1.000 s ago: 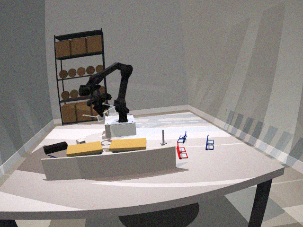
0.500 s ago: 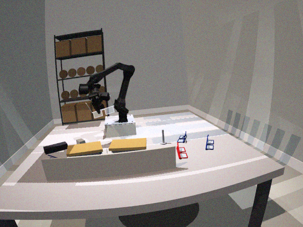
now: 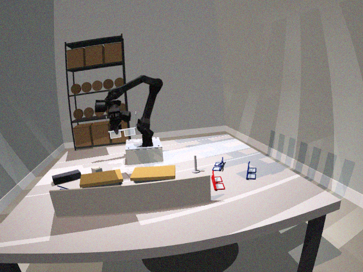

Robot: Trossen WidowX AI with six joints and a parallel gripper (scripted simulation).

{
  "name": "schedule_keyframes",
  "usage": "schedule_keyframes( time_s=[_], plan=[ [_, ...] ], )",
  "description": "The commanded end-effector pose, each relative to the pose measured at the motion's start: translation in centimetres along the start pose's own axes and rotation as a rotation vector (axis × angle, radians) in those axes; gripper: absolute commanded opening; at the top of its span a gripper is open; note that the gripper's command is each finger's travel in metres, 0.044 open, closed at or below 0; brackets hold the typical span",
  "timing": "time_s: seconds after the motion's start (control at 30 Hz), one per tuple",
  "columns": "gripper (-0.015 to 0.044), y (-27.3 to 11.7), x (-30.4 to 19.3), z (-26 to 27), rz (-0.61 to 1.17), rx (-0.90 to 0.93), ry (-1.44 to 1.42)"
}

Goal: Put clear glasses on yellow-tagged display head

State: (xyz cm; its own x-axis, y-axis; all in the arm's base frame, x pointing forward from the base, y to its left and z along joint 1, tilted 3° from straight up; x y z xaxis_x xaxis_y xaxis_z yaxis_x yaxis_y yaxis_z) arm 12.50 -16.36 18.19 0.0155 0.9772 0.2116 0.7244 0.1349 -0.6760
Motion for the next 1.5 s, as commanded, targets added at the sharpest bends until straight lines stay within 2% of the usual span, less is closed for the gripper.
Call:
schedule_keyframes(
  time_s=[0.0, 0.73, 1.47],
  plan=[
    [0.0, 0.0, 0.0, 0.0, 0.002, 0.003, 0.004],
    [0.0, 0.3, 0.1, -0.1, -0.006, 0.016, 0.012],
    [0.0, 5.4, 3.2, -1.4, -0.084, 0.312, 0.165]
  ],
)
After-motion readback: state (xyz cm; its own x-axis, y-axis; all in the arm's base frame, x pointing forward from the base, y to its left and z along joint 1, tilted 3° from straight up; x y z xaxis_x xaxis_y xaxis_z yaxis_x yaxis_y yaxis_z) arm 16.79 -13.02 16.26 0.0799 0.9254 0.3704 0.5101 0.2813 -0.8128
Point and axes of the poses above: the point midway between the two fingers, 35 mm back from their tips, its own y axis out along the fingers, its own z axis across the jaws, x = y × z, the point moved 5 cm from there along -y, back along the fingers, and after that the axes turned 14 degrees about y, right-handed, at the moved point
